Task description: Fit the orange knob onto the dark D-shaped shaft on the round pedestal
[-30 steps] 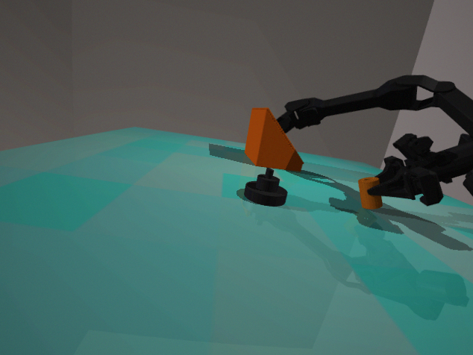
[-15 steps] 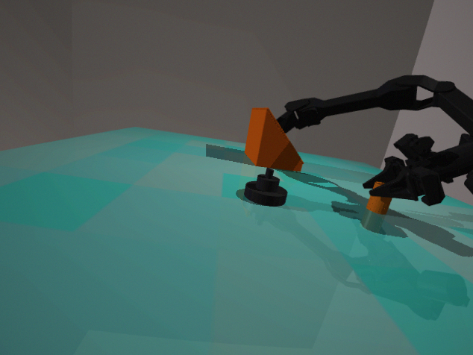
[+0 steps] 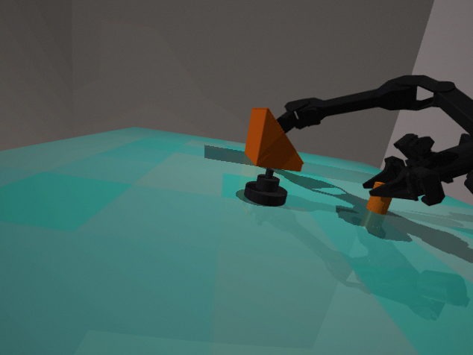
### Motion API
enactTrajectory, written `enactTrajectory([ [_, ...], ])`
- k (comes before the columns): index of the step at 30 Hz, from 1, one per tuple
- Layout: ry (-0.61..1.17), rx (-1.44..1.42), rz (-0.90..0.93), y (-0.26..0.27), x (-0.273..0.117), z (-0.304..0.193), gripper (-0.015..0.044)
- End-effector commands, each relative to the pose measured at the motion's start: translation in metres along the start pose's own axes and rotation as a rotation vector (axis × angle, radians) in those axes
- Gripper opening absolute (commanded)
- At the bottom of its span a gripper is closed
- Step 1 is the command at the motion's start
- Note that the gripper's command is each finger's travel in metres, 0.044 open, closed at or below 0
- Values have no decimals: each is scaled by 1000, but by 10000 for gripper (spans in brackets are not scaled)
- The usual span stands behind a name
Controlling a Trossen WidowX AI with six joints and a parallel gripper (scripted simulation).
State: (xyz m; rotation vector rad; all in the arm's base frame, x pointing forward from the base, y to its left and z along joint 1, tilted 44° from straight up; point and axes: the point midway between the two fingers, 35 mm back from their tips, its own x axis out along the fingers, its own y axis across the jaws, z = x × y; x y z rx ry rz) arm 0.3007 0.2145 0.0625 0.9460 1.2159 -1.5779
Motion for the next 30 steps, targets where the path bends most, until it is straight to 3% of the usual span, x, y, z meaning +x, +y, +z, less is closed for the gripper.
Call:
enactTrajectory([
  [1,0,0,-1,0,0,0,286],
  [7,0,0,-1,0,0,0,440],
  [13,2,-1,2,0,-1,2,440],
  [19,57,0,95,-3,-43,66,440],
  [27,59,1,99,-3,-45,68,440],
  [30,197,12,52,-3,-41,68,440],
])
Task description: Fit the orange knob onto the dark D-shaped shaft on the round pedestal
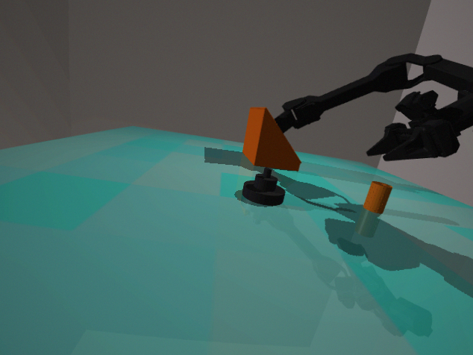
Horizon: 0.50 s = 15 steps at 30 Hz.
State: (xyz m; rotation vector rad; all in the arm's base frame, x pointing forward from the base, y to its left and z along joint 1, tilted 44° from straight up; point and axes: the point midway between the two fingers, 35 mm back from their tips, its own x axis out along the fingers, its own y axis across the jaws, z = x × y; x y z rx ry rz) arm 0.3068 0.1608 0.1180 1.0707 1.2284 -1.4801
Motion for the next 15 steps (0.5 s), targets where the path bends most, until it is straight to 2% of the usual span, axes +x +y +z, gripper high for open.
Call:
enactTrajectory([
  [1,198,29,-56,1,3,4,440],
  [6,717,56,-95,5,-10,9,440],
  [8,845,54,-81,6,-17,13,440],
  [15,861,54,-78,6,-18,14,440],
])
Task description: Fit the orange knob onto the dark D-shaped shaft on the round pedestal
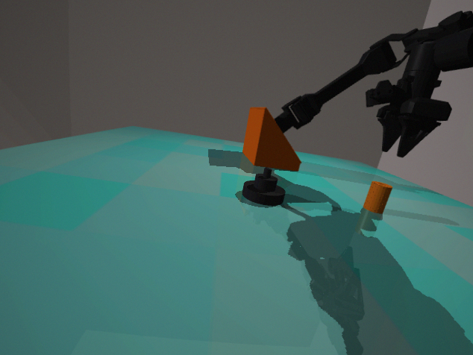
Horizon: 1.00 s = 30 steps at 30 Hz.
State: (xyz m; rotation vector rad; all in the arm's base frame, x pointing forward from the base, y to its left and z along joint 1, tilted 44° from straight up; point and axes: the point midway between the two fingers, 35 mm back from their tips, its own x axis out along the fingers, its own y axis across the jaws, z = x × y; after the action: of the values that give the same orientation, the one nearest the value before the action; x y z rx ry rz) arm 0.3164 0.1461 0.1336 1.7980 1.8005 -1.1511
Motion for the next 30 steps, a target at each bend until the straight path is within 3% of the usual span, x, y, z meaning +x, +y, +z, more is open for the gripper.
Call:
enactTrajectory([
  [1,25,-15,-4,-2,1,-3,440],
  [6,25,-76,-3,-2,1,-3,440],
  [24,22,-1757,20,-2,1,-3,440],
  [30,21,-1818,20,-2,1,-3,440],
])
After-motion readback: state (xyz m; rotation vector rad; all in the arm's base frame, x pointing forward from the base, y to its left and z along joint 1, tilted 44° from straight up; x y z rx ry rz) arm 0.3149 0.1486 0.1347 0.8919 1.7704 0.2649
